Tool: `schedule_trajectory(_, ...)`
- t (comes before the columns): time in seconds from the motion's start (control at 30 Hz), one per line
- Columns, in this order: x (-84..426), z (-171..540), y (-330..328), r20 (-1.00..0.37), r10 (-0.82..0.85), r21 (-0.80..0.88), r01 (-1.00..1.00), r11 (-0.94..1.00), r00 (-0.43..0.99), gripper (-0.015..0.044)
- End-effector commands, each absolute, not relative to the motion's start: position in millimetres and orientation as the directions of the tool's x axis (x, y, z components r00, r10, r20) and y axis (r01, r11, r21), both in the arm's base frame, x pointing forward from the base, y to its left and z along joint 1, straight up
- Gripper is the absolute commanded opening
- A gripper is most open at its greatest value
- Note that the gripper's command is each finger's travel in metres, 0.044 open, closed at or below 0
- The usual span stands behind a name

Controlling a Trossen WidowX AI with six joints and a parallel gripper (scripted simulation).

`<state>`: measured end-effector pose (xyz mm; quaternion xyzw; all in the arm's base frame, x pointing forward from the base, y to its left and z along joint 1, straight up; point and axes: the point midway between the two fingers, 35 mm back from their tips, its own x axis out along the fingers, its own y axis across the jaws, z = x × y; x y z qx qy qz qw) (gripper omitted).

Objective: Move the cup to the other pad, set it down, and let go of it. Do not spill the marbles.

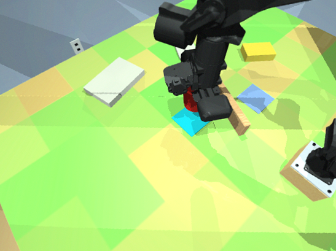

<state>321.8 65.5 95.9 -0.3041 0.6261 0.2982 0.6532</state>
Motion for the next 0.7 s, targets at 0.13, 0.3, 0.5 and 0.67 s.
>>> schedule_trajectory(0.13, 321, 80, 66, -1.000, 0.006, -0.018, -0.768, 0.641, 0.029, 0.0000)
schedule_trajectory(0.3, 322, 72, 66, -1.000, 0.006, -0.018, -0.768, 0.641, 0.029, 0.0000)
schedule_trajectory(0.5, 323, 63, 66, -1.000, 0.006, -0.018, -0.768, 0.641, 0.029, 0.0000)
schedule_trajectory(0.67, 323, 55, 66, -1.000, 0.006, -0.018, -0.768, 0.641, 0.029, 0.0000)
